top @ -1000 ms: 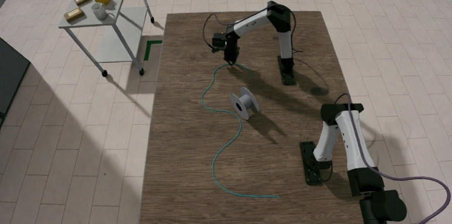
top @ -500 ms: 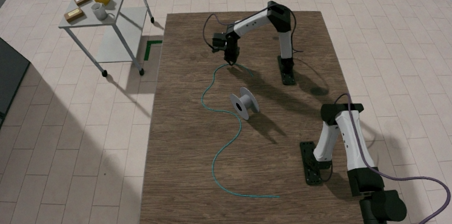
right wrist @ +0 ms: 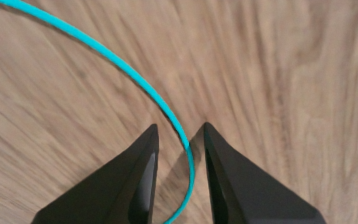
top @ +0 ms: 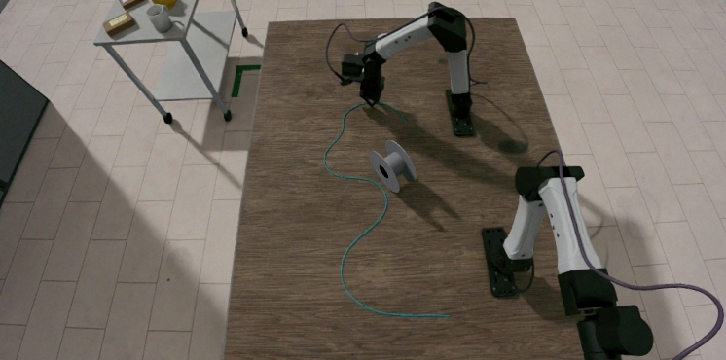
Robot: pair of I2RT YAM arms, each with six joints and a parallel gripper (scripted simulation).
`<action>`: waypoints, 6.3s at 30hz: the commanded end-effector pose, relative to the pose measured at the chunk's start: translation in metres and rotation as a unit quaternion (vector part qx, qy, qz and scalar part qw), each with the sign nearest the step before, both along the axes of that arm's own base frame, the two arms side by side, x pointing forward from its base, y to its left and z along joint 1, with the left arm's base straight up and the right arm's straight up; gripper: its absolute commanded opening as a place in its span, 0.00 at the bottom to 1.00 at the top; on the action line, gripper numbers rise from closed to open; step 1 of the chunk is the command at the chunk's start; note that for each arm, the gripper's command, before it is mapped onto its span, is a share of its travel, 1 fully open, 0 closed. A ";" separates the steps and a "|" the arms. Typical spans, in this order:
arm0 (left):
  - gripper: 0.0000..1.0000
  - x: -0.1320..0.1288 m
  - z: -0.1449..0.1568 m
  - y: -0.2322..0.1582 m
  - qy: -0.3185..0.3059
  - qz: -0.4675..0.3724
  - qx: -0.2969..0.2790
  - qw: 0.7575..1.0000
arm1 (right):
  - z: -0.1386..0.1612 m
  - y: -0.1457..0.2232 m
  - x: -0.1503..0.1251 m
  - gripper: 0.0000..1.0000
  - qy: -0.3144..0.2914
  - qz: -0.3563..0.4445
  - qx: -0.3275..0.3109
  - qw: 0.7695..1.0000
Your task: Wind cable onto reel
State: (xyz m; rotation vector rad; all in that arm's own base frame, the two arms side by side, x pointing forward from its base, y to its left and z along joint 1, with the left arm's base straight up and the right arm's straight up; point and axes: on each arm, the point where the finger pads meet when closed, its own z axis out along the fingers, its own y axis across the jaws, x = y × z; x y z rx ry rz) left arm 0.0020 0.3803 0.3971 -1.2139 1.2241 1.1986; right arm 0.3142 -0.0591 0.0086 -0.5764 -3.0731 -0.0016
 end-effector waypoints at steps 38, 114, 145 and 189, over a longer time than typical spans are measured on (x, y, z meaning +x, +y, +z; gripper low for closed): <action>1.00 -0.002 -0.001 0.000 -0.003 0.006 0.003 1.000 | 0.000 -0.001 -0.002 0.00 -0.002 0.000 -0.001 1.000; 1.00 -0.002 -0.001 0.000 -0.003 0.006 0.003 1.000 | 0.038 0.002 0.005 0.00 -0.012 -0.002 0.001 1.000; 1.00 -0.002 -0.001 0.000 -0.003 0.006 0.003 1.000 | 0.114 0.000 0.001 0.00 -0.067 -0.133 0.056 0.987; 1.00 -0.002 -0.001 0.000 -0.003 0.006 0.003 1.000 | 0.186 -0.002 0.002 0.00 -0.127 -0.308 0.135 0.933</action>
